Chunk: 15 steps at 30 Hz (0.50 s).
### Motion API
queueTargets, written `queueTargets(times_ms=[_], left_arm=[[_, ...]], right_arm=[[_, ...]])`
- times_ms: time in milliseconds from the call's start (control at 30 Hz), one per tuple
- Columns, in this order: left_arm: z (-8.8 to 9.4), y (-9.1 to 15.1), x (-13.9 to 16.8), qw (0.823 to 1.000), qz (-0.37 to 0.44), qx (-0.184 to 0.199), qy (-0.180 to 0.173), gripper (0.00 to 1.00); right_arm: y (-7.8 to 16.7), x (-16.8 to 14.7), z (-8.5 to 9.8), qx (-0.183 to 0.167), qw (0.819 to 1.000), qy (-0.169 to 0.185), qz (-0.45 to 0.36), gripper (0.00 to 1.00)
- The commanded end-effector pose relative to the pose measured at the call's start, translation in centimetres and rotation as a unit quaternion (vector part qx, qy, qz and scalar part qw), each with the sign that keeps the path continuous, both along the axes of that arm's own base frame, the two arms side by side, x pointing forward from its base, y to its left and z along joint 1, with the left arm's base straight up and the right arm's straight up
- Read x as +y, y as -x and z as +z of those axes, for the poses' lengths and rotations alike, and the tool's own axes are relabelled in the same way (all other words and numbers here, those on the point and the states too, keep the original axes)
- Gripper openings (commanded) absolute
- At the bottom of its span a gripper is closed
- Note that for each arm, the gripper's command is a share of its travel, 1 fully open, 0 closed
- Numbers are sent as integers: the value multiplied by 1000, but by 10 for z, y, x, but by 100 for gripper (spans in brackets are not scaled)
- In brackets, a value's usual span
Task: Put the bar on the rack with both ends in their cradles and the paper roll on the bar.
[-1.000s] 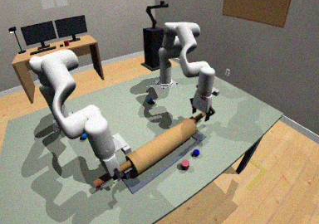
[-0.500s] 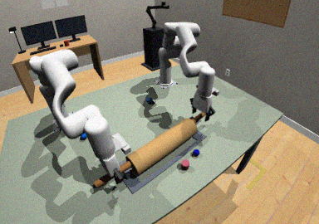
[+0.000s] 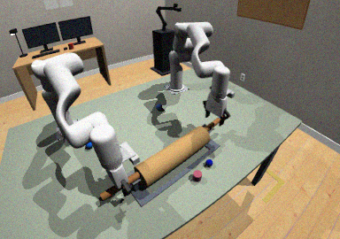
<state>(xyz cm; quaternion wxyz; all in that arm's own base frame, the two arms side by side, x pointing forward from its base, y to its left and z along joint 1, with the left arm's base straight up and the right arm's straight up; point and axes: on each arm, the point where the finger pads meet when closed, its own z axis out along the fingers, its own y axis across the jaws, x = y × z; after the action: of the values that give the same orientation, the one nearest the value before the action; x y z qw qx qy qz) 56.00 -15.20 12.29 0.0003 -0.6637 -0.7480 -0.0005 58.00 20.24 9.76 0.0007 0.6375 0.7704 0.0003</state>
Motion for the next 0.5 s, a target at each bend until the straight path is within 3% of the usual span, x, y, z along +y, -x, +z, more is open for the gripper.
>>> queueTargets(times_ms=[0, 233, 467], left_arm=[[13, -1, 0, 1000, 0, -1, 0, 100], [37, -1, 0, 1000, 0, -1, 0, 100], [36, -1, 0, 1000, 0, -1, 0, 100]], right_arm=[[-1, 0, 2, -2, 1000, -1, 0, 100], [-1, 0, 2, -2, 1000, -1, 0, 100], [-1, 0, 8, -2, 1000, -1, 0, 100]])
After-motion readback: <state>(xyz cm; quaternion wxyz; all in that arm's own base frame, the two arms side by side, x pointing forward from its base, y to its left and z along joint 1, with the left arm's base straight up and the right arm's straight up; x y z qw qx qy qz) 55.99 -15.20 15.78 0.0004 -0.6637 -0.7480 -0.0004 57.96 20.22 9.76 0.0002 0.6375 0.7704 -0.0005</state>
